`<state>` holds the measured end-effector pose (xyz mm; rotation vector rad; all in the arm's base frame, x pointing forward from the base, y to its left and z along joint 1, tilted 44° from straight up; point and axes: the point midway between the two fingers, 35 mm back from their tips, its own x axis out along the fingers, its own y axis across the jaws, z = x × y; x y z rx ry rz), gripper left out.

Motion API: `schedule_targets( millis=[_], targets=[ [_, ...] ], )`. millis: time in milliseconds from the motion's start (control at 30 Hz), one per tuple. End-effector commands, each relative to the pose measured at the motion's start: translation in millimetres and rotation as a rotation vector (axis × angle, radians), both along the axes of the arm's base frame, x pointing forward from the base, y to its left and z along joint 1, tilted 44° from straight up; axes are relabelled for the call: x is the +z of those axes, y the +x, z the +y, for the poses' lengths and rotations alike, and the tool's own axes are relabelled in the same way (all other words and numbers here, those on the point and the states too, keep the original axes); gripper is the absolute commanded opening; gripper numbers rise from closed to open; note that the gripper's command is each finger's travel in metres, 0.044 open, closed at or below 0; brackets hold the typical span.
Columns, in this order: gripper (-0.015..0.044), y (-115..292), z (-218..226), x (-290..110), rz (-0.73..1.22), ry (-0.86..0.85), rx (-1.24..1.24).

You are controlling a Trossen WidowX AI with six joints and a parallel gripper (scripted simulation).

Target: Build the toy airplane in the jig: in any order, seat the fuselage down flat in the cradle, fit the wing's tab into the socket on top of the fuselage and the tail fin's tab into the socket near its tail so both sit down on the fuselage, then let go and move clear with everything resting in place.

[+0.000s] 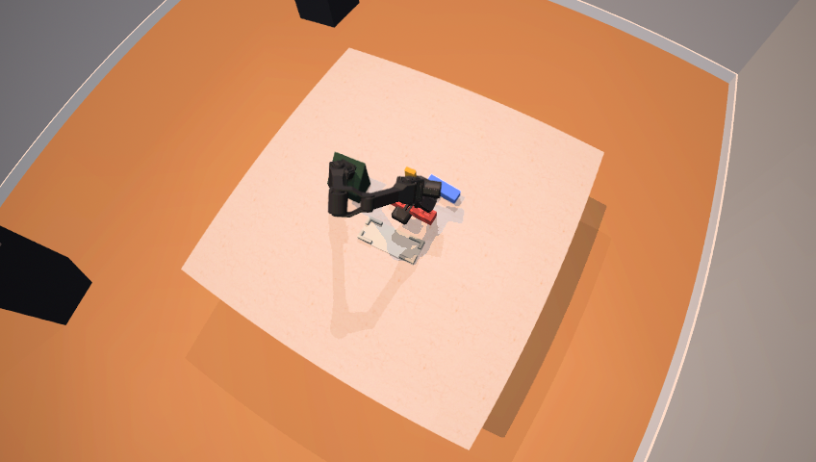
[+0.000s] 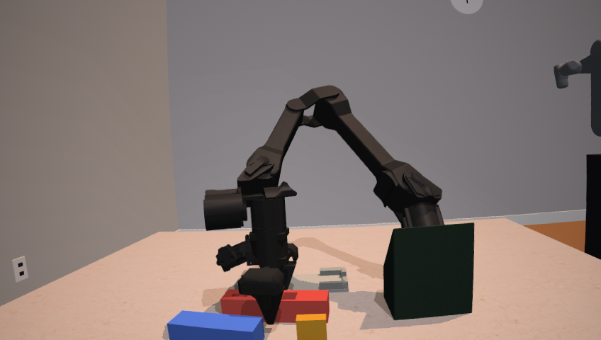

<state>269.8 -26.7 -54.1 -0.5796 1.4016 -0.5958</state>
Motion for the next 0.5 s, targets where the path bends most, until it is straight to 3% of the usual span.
schedule_targets(
  millis=[0, 167, 367, 467],
  targets=[
    [0.0309, -1.0, -1.4, -0.7, 0.004, -0.005, 0.004],
    [0.0177, -1.0, -1.4, -0.7, 0.004, -0.005, 0.004],
    [0.0138, -1.0, -1.4, -0.7, 0.004, -0.005, 0.004],
    [0.0059, -0.7, 0.1, 0.4, 0.004, -0.004, 0.004]
  ],
)
